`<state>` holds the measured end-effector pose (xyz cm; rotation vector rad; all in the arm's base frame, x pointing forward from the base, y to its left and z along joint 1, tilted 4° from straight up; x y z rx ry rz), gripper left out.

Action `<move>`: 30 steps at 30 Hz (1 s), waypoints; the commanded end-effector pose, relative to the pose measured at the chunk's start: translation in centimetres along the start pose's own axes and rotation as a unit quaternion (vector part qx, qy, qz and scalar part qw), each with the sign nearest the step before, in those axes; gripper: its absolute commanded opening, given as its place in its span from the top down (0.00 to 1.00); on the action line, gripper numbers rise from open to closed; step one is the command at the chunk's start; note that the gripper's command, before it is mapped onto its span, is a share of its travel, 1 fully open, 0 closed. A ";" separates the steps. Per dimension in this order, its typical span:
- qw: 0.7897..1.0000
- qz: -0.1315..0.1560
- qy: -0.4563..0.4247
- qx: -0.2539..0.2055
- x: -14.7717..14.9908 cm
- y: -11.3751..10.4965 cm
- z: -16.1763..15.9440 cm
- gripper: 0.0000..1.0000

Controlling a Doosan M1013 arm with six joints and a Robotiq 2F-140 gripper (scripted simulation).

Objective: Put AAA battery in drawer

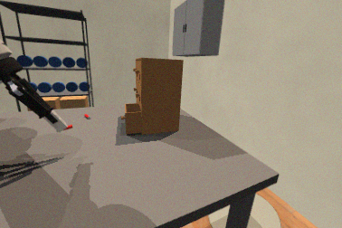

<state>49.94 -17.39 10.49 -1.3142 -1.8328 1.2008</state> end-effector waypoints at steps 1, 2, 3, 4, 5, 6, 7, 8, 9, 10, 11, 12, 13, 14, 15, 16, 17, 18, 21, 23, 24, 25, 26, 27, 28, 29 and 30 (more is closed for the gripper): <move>0.990 0.004 0.040 0.133 -0.2 0.0 -2.5 0.97; 0.990 0.004 0.039 0.133 -0.2 0.0 -2.5 0.97; 0.990 0.003 0.039 0.133 -0.3 0.0 -2.5 0.97; 0.990 0.003 0.039 0.133 -0.3 0.0 -2.5 0.97; 0.990 0.003 0.039 0.133 -0.3 0.0 -2.5 0.97; 0.990 0.003 0.039 0.133 -0.3 0.0 -2.4 0.97; 0.990 0.002 0.038 0.133 -0.3 0.0 -2.5 0.97; 0.990 0.001 0.037 0.133 -0.3 0.0 -2.5 0.97; 0.990 0.001 0.036 0.134 -0.2 0.0 -2.5 0.97; 0.990 0.000 0.033 0.135 -0.2 0.1 -2.6 0.97; 0.990 -0.001 0.029 0.136 -0.2 0.1 -2.7 0.97; 0.990 -0.003 0.023 0.137 -0.1 0.2 -2.8 0.97; 0.990 -0.005 0.015 0.140 0.0 0.3 -3.0 0.97; 0.990 -0.008 0.004 0.142 0.1 0.4 -3.2 0.97; 0.989 -0.012 -0.010 0.144 0.3 0.5 -3.5 0.97; 0.989 -0.017 -0.028 0.147 0.5 0.7 -3.8 0.97; 0.987 -0.023 -0.049 0.150 0.7 0.8 -4.1 0.97; 0.985 -0.030 -0.073 0.152 1.0 1.0 -4.5 0.97; 0.972 -0.055 -0.165 0.157 1.9 1.7 -5.9 0.97; 0.972 -0.055 -0.165 0.157 1.9 1.7 -5.9 0.97; 0.957 -0.070 -0.220 0.174 2.4 2.1 -6.7 0.97; 0.947 -0.080 -0.257 0.173 2.8 2.4 -7.3 0.97; 0.935 -0.091 -0.297 0.172 3.3 2.7 -7.9 0.97; 0.920 -0.102 -0.336 0.171 3.8 3.0 -8.5 0.97; 0.904 -0.112 -0.376 0.169 4.4 3.3 -9.1 0.97; 0.887 -0.122 -0.414 0.167 5.0 3.7 -9.7 0.97; 0.868 -0.131 -0.450 0.165 5.6 4.0 -10.3 0.97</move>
Point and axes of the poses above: the point where the finger pads meet when closed, its own y axis out along the fingers, its own x axis across the jaws, z = x × y, the point moved 8 cm from there along -y, back along the fingers
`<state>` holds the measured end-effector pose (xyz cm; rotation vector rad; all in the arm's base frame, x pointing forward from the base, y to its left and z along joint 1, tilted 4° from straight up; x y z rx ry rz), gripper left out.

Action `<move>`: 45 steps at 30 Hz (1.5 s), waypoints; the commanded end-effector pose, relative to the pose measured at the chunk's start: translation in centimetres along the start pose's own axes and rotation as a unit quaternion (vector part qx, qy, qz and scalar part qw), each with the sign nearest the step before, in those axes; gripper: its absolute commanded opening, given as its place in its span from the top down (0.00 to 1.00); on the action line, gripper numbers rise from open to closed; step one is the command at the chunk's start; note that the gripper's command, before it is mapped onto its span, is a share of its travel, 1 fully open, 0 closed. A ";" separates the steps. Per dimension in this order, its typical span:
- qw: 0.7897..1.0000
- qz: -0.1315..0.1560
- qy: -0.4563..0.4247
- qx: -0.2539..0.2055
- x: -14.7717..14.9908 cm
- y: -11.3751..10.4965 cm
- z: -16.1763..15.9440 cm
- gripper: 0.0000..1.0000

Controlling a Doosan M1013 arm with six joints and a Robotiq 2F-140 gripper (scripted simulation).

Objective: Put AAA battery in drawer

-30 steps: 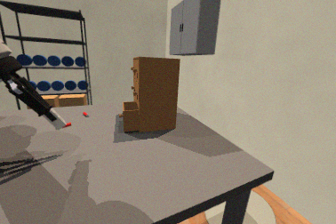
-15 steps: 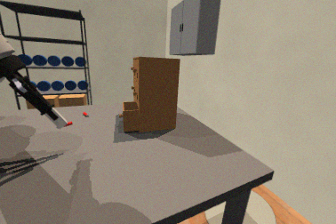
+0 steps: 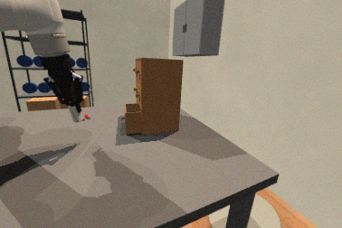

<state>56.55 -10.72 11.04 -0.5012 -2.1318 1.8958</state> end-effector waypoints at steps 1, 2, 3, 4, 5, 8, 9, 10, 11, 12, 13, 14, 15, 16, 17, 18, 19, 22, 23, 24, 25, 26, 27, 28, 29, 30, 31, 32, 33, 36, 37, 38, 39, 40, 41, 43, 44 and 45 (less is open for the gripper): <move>0.990 -0.033 -0.128 0.042 -0.6 0.6 -3.9 0.97; 0.984 -0.037 -0.167 0.043 -0.6 0.8 -4.8 0.97; 0.977 -0.041 -0.205 0.045 -0.6 0.9 -5.8 0.97; 0.968 -0.045 -0.242 0.046 -0.6 1.1 -6.7 0.97; 0.958 -0.049 -0.279 0.047 -0.5 1.3 -7.6 0.97; 0.920 -0.060 -0.385 0.049 -0.3 1.8 -10.2 0.97; 0.920 -0.060 -0.385 0.049 -0.3 1.8 -10.2 0.97; 0.920 -0.060 -0.385 0.049 -0.3 1.8 -10.2 0.97; 0.883 -0.068 -0.462 0.051 -0.2 2.0 -11.0 0.97; 0.866 -0.072 -0.492 0.051 -0.1 2.1 -11.7 0.97; 0.847 -0.075 -0.524 0.051 0.0 2.2 -12.4 0.97; 0.827 -0.078 -0.555 0.050 0.1 2.3 -13.0 0.97; 0.805 -0.081 -0.586 0.049 0.2 2.5 -13.6 0.97; 0.782 -0.083 -0.615 0.048 0.3 2.5 -14.1 0.97; 0.759 -0.086 -0.644 0.046 0.4 2.6 -14.5 0.97; 0.734 -0.089 -0.672 0.045 0.5 2.7 -14.8 0.97; 0.709 -0.091 -0.698 0.043 0.5 2.8 -15.1 0.97; 0.627 -0.099 -0.772 0.034 0.6 2.9 -15.7 0.97; 0.598 -0.101 -0.794 0.030 0.6 2.9 -15.8 0.97; 0.569 -0.103 -0.816 0.024 0.6 2.9 -15.8 0.97; 0.545 -0.104 -0.832 0.019 0.6 2.9 -15.8 0.97; 0.545 -0.104 -0.832 0.019 0.6 2.9 -15.8 0.97; 0.545 -0.104 -0.832 0.019 0.6 2.9 -15.8 0.97; 0.545 -0.104 -0.832 0.019 0.6 2.9 -15.8 0.97; 0.545 -0.104 -0.832 0.019 0.6 2.9 -15.8 0.97; 0.545 -0.104 -0.832 0.019 0.6 2.9 -15.8 0.97; 0.544 -0.104 -0.832 0.019 0.6 2.8 -15.8 0.97; 0.544 -0.104 -0.832 0.019 0.5 2.6 -15.8 0.97; 0.544 -0.104 -0.832 0.018 0.5 2.4 -15.9 0.97; 0.544 -0.104 -0.832 0.018 0.4 1.6 -16.0 0.97; 0.544 -0.104 -0.832 0.018 0.4 1.2 -16.1 0.97; 0.544 -0.104 -0.832 0.018 0.4 0.8 -16.2 0.97; 0.544 -0.104 -0.832 0.018 0.3 0.5 -16.2 0.97; 0.544 -0.104 -0.832 0.018 0.3 0.2 -16.3 0.97; 0.544 -0.104 -0.832 0.018 0.3 -0.1 -16.3 0.97; 0.544 -0.104 -0.832 0.018 0.3 -0.3 -16.4 0.97; 0.544 -0.104 -0.832 0.018 0.3 -0.3 -16.4 0.97; 0.544 -0.104 -0.832 0.018 0.2 -0.5 -16.4 0.97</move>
Point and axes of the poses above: the point where the finger pads meet when closed, its own y axis out along the fingers, its own x axis across the jaws, z = x × y, the point moved 8 cm from there along -y, back along the fingers
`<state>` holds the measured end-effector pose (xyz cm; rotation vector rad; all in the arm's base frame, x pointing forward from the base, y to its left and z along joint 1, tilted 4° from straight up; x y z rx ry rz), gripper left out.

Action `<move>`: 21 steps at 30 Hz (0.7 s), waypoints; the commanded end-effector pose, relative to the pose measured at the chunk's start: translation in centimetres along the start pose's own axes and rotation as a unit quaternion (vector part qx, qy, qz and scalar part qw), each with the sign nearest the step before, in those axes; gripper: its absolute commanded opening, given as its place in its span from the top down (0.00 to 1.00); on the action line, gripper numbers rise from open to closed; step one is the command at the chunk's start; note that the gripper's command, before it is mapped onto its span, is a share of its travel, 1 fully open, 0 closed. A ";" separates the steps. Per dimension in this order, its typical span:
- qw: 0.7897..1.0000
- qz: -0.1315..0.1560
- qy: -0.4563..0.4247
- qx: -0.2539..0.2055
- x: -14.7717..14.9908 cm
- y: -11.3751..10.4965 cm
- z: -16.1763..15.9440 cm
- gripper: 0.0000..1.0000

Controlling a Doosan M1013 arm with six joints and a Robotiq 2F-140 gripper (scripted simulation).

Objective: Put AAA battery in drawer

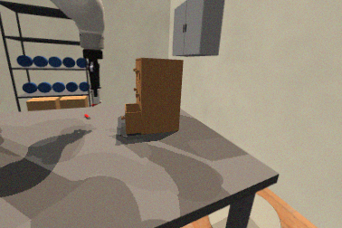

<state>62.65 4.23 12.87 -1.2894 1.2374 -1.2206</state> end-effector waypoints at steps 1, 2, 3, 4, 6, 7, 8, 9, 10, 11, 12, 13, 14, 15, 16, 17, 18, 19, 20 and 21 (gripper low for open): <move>1.000 0.001 0.000 0.000 0.0 -0.8 0.2 0.97; 1.000 0.001 0.000 0.000 0.1 -0.8 0.2 0.97; 1.000 0.001 0.000 0.000 0.1 -0.8 0.2 0.97; 1.000 0.001 0.000 0.000 0.1 -0.8 0.2 0.97; 1.000 0.001 0.000 0.001 0.1 -0.8 0.2 0.97; 1.000 0.001 0.000 0.001 0.1 -0.8 0.2 0.97; 1.000 0.001 0.000 0.001 0.1 -0.8 0.2 0.97; 1.000 0.001 0.000 0.002 0.1 -0.8 0.2 0.97; 1.000 0.001 0.000 0.002 0.1 -0.8 0.1 0.97; 1.000 0.001 0.000 0.003 0.1 -0.8 0.1 0.97; 1.000 0.001 0.000 0.004 0.1 -0.8 0.1 0.97; 1.000 0.001 0.000 0.006 0.1 -0.8 0.1 0.97; 1.000 0.001 0.000 0.007 0.1 -0.8 0.0 0.97; 1.000 0.001 0.000 0.007 0.1 -0.8 0.0 0.97; 1.000 0.001 0.000 0.007 0.1 -0.8 0.0 0.97; 1.000 0.001 0.000 0.009 0.1 -0.8 0.0 0.97; 1.000 0.001 0.000 0.011 0.1 -0.8 -0.1 0.97; 1.000 0.001 0.000 0.014 0.1 -0.8 -0.1 0.97; 1.000 0.001 0.000 0.017 0.1 -0.8 -0.2 0.97; 1.000 0.001 0.000 0.020 0.1 -0.8 -0.2 0.97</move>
Point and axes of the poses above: the point where the finger pads meet when closed, its own y axis out along the fingers, its own x axis across the jaws, z = x × y, the point moved 8 cm from there along -y, back along the fingers
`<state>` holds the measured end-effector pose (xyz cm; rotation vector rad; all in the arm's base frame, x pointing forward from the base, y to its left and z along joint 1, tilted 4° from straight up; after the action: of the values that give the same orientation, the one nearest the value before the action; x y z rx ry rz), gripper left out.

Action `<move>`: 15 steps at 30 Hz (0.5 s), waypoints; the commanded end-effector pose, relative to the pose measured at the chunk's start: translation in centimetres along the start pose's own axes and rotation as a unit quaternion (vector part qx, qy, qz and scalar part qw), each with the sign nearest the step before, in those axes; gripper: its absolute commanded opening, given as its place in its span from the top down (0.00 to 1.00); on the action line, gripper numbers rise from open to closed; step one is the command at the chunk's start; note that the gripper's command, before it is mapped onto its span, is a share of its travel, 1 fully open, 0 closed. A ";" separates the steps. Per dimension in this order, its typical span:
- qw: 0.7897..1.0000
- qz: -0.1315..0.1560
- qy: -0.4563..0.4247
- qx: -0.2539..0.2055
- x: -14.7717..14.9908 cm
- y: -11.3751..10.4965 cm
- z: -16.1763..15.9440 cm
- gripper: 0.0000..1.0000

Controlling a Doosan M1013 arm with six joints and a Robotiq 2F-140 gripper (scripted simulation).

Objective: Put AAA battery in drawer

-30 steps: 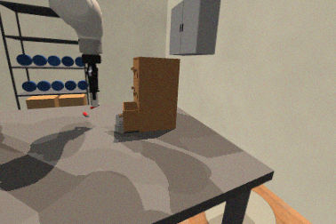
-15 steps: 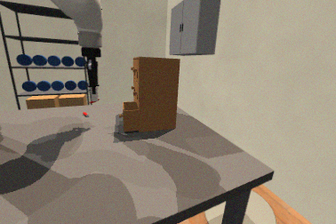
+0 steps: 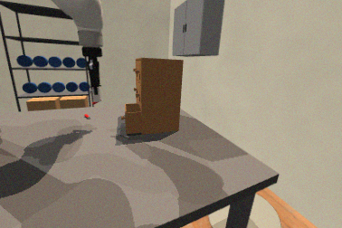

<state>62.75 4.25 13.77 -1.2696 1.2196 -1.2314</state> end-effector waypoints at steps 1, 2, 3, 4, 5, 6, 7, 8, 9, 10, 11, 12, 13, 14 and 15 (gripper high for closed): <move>1.000 0.001 -0.001 0.011 0.0 0.1 -0.4 0.97; 1.000 0.001 -0.001 0.015 0.0 0.1 -0.5 0.97; 1.000 0.001 -0.001 0.019 0.0 0.1 -0.6 0.97; 1.000 0.001 -0.001 0.024 0.0 0.1 -0.7 0.97; 1.000 0.001 -0.001 0.029 0.0 0.1 -0.8 0.97; 0.999 0.001 -0.001 0.035 0.0 0.1 -0.9 0.97; 0.999 0.001 -0.001 0.041 0.0 0.1 -1.0 0.97; 0.999 0.001 -0.001 0.047 0.0 0.1 -1.2 0.97; 0.999 0.001 -0.001 0.054 0.0 0.1 -1.3 0.97; 0.998 0.001 -0.001 0.061 0.0 0.2 -1.5 0.97; 0.998 0.001 -0.001 0.061 0.0 0.2 -1.5 0.97; 0.998 0.001 -0.001 0.061 0.0 0.2 -1.5 0.97; 0.998 0.001 0.000 0.069 0.0 0.2 -1.7 0.97; 0.997 0.001 0.000 0.077 0.0 0.2 -1.8 0.97; 0.996 0.001 -0.001 0.085 0.0 0.2 -2.0 0.97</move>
<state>61.31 4.18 13.78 -1.1681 1.1165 -1.2883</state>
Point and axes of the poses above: the point where the finger pads meet when closed, its own y axis out along the fingers, its own x axis across the jaws, z = x × y, the point moved 8 cm from there along -y, back along the fingers
